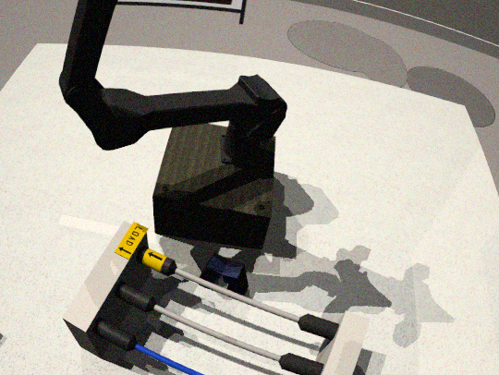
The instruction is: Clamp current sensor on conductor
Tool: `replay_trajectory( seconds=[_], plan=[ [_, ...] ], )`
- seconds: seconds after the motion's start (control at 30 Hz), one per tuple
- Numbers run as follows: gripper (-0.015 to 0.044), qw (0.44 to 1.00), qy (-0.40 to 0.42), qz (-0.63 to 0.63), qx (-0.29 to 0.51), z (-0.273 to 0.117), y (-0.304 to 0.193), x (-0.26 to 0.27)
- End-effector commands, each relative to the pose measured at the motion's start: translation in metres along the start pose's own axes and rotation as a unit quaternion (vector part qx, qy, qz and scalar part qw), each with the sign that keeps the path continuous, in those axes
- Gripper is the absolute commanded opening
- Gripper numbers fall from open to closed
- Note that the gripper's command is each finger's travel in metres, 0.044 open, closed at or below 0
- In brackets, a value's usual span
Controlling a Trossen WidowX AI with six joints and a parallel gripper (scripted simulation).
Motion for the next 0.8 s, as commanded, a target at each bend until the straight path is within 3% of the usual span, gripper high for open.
replay_trajectory(
  seconds=[0.0, 0.27, 0.53, 0.77],
  plan=[
    [0.0026, 1.0, -0.001, 0.003, 0.001, 0.0, 0.001, 0.001],
    [0.0236, 0.997, -0.071, 0.013, 0.031, 0.014, 0.046, 0.065],
    [0.044, 0.987, -0.146, -0.001, 0.072, 0.063, 0.051, 0.119],
    [0.044, 0.971, -0.208, -0.001, 0.118, 0.113, 0.013, 0.136]
  ],
)
Point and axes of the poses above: the point midway between the two fingers, 35 mm back from their tips, its own z axis out along the fingers, its own x axis across the jaws, y = z × x, the point moved 8 cm from there along -z, back along the fingers, and after that the axes turned 6 degrees about -z, right-handed, at the moved point
